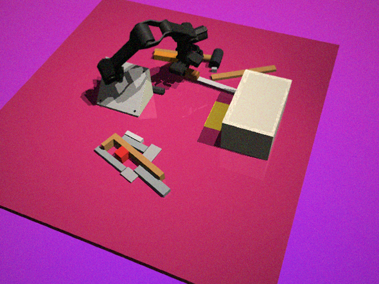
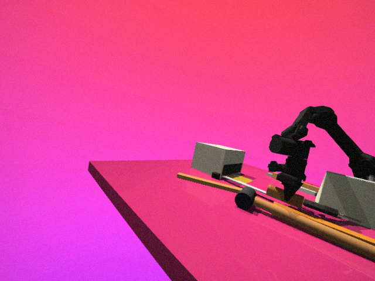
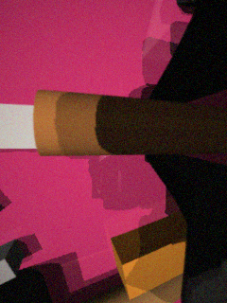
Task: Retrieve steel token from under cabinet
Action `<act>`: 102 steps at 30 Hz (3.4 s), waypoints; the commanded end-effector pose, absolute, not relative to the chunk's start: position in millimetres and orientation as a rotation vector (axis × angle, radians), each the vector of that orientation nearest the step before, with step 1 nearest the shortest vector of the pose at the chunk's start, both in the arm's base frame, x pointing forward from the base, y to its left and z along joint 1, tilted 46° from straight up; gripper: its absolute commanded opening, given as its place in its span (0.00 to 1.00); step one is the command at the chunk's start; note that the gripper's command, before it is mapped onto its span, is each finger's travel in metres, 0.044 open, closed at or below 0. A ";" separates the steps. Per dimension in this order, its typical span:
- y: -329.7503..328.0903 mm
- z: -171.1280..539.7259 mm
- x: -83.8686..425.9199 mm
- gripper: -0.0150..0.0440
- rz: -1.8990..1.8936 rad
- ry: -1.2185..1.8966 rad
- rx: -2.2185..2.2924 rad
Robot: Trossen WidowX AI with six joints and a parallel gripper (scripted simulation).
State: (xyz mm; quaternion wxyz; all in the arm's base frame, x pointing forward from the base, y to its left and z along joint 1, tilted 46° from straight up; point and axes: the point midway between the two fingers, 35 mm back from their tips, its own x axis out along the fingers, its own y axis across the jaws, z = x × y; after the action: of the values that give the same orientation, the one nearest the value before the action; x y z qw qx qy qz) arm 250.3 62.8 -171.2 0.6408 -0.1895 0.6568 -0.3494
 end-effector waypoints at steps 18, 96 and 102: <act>65.6 -171.5 251.4 0.25 -0.663 1.564 -0.567; 64.1 -170.0 251.1 0.25 -0.189 1.759 -0.999; 59.3 -165.4 250.9 0.25 -0.173 1.765 -1.013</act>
State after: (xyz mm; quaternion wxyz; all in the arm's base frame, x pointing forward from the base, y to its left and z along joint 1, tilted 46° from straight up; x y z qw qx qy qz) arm 250.3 58.4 -169.7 0.5231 -0.4171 0.7385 -0.0832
